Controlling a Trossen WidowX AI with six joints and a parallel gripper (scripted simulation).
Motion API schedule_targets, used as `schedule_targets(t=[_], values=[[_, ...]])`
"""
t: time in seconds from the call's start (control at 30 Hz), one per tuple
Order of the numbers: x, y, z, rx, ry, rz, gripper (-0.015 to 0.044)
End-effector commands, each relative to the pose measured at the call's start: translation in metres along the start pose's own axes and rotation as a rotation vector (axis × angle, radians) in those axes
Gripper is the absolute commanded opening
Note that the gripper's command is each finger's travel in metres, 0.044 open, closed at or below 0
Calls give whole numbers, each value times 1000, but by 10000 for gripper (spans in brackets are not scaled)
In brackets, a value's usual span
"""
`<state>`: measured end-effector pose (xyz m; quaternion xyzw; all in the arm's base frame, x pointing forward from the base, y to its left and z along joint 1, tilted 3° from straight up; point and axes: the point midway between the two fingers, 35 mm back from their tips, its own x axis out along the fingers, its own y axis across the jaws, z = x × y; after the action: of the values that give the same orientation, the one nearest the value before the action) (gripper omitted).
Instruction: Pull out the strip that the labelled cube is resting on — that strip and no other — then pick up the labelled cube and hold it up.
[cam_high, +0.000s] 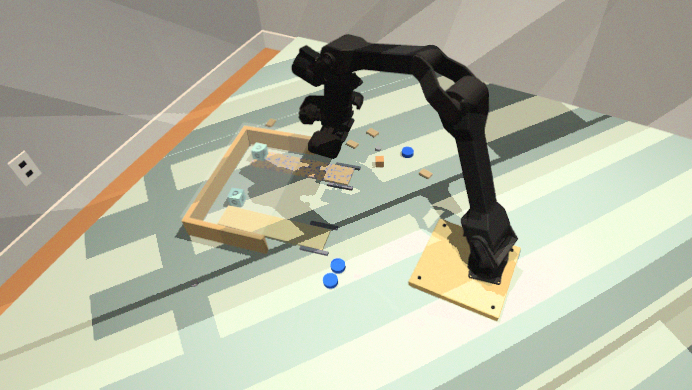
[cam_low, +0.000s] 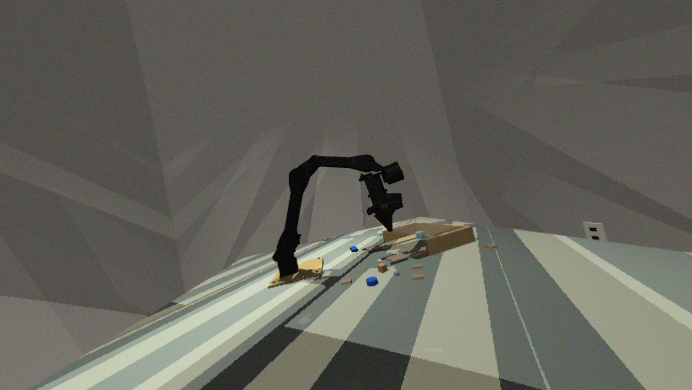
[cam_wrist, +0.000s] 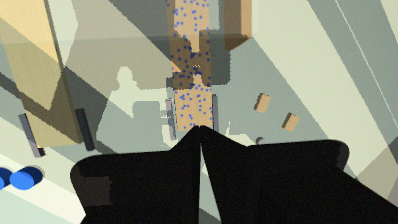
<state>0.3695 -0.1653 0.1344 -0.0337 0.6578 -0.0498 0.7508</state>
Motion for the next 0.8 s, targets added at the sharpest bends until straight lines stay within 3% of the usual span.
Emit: schedule_targets(t=[0.0,0.77], values=[[19,-12,-1,-26,105,56,0],[45,-7,-5,-26,106,56,0]])
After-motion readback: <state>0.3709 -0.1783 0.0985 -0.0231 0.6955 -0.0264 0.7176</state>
